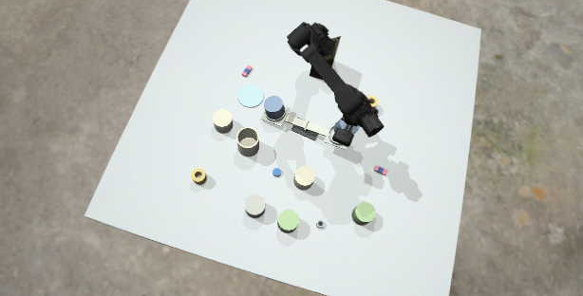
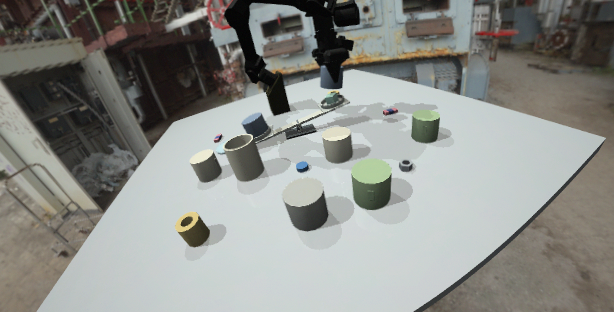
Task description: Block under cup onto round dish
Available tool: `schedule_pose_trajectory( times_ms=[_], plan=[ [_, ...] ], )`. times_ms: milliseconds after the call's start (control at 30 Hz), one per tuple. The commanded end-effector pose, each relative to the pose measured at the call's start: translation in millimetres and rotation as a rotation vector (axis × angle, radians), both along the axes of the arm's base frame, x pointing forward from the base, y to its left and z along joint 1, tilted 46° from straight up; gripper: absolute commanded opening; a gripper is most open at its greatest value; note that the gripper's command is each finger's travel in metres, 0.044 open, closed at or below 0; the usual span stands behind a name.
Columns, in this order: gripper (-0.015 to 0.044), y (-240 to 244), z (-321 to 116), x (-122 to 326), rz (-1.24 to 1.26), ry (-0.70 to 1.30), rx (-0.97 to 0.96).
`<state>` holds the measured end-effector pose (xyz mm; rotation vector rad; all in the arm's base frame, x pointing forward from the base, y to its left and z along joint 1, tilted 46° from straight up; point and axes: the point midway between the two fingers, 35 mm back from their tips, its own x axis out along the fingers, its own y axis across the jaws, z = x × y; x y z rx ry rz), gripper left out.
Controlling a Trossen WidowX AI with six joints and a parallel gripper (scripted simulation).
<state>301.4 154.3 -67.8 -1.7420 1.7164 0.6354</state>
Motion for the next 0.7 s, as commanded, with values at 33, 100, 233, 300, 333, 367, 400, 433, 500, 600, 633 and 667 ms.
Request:
schedule_pose_trajectory(
  times_ms=[33,100,233,300,333,367,400,433,500,600,633,667],
  plan=[
    [0.0000,8,6,0,0.003,-0.008,0.009],
    [0.0000,10,8,-1,0.003,-0.008,0.008],
    [0.0000,13,12,-2,0.003,-0.008,0.008],
    [0.0000,14,14,-3,0.003,-0.008,0.008],
    [0.0000,15,15,-3,0.003,-0.008,0.008],
    [0.0000,16,16,-3,0.003,-0.008,0.008],
    [0.0000,17,18,-3,0.003,-0.008,0.008],
    [0.0000,18,19,-4,0.003,-0.008,0.007],
    [0.0000,19,21,-4,0.002,-0.008,0.007],
    [0.0000,15,18,-4,0.000,0.000,-0.002],
    [0.0000,15,18,-4,0.000,0.000,-0.002],
    [0.0000,15,18,-4,0.000,0.000,-0.002]
  ],
)
